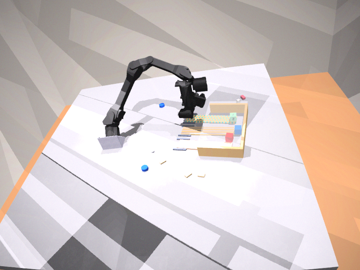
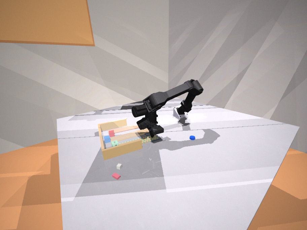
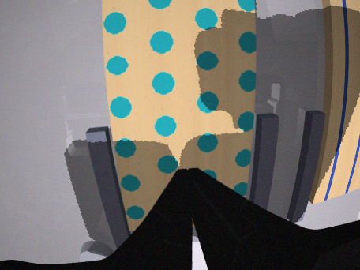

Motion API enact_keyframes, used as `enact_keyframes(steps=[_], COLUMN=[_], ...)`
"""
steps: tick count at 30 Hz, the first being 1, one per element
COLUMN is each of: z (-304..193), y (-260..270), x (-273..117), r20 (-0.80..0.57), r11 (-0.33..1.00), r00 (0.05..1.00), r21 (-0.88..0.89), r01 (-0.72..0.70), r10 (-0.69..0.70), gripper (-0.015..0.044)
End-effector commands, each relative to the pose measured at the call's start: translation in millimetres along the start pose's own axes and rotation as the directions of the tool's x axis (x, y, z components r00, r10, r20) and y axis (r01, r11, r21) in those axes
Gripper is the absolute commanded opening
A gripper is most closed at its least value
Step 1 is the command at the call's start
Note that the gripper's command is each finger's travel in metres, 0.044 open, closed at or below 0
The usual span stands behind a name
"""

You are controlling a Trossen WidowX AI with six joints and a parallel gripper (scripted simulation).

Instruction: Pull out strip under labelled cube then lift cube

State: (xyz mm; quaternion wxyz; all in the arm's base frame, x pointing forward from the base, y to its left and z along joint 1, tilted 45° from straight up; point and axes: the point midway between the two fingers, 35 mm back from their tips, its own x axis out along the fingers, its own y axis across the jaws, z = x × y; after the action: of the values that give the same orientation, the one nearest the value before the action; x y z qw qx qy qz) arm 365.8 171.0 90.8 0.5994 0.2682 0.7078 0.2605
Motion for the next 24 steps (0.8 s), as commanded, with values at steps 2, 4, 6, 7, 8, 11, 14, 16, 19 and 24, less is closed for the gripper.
enact_keyframes(steps=[2,4,6,7,8,11,14,16,19,24], z=[-0.3,-0.3,-0.3,-0.3,-0.3,-0.3,-0.3,-0.3,-0.3,-0.3], y=[0.7,0.7,0.7,0.7,0.7,0.7,0.7,0.7,0.7,0.7], x=[0.3,0.5,0.7,0.9,0.9,1.3,1.5,1.7,2.1,2.5], r20=[0.000,0.000,0.000,0.000,0.000,0.000,0.000,0.000,0.000,0.000], r11=[1.000,1.000,1.000,1.000,1.000,1.000,1.000,1.000,1.000,1.000], r00=[1.000,1.000,1.000,1.000,1.000,1.000,1.000,1.000,1.000,1.000], r21=[0.004,0.004,0.004,0.004,0.004,0.004,0.004,0.004,0.004,0.004], r01=[-0.003,-0.003,-0.003,-0.003,-0.003,-0.003,-0.003,-0.003,-0.003,-0.003], r10=[0.003,0.003,0.003,0.003,0.003,0.003,0.003,0.003,0.003,0.003], gripper=[0.0000,0.0000,0.0000,0.0000,0.0000,0.0000,0.0000,0.0000,0.0000,0.0000])
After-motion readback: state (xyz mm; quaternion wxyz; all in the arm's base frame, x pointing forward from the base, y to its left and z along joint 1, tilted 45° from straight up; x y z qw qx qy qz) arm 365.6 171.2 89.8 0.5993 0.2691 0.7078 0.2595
